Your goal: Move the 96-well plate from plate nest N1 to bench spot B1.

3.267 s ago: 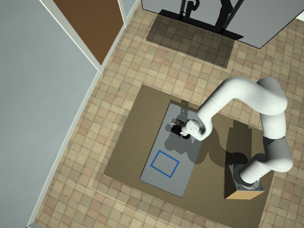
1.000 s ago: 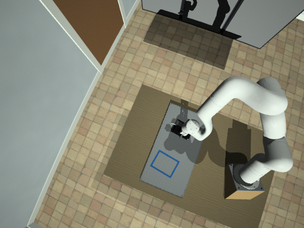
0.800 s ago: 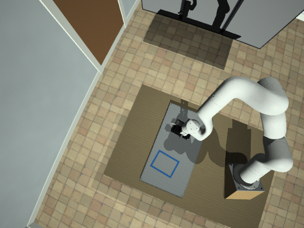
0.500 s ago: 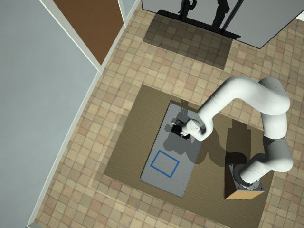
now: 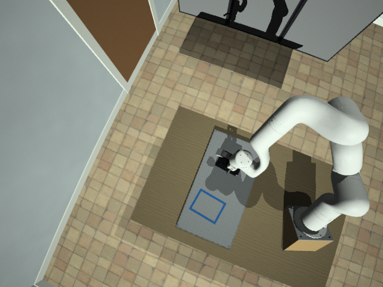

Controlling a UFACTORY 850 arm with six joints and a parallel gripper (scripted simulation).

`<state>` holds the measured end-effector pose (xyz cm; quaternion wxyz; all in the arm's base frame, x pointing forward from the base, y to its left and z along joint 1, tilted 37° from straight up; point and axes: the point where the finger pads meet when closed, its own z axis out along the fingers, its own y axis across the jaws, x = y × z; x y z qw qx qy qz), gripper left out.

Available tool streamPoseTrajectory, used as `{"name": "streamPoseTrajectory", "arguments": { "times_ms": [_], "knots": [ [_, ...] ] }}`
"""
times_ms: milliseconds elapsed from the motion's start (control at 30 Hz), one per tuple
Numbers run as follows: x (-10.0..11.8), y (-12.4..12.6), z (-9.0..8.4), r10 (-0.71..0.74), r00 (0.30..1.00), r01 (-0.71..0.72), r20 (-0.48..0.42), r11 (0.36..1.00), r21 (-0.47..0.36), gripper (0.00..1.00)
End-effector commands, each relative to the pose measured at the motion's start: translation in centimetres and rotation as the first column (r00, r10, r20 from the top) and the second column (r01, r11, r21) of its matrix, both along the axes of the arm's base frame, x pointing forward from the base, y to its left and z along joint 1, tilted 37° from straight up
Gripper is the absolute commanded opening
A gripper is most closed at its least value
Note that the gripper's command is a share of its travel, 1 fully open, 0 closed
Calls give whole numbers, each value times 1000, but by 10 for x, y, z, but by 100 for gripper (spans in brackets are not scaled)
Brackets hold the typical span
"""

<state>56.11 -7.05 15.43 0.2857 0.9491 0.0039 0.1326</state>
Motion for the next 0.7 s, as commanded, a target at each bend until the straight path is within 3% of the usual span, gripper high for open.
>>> {"name": "streamPoseTrajectory", "arguments": {
  "times_ms": [0, 267, 667],
  "knots": [
    [0, 2, 2, 0, 1000, 0, 1, 1000, 0, 0],
    [0, 2, 2, 0, 1000, 0, 1, 1000, 0, 0],
    [-5, 12, 18, 0, 1000, 0, 1, 1000, 0, 0]
  ]
}}
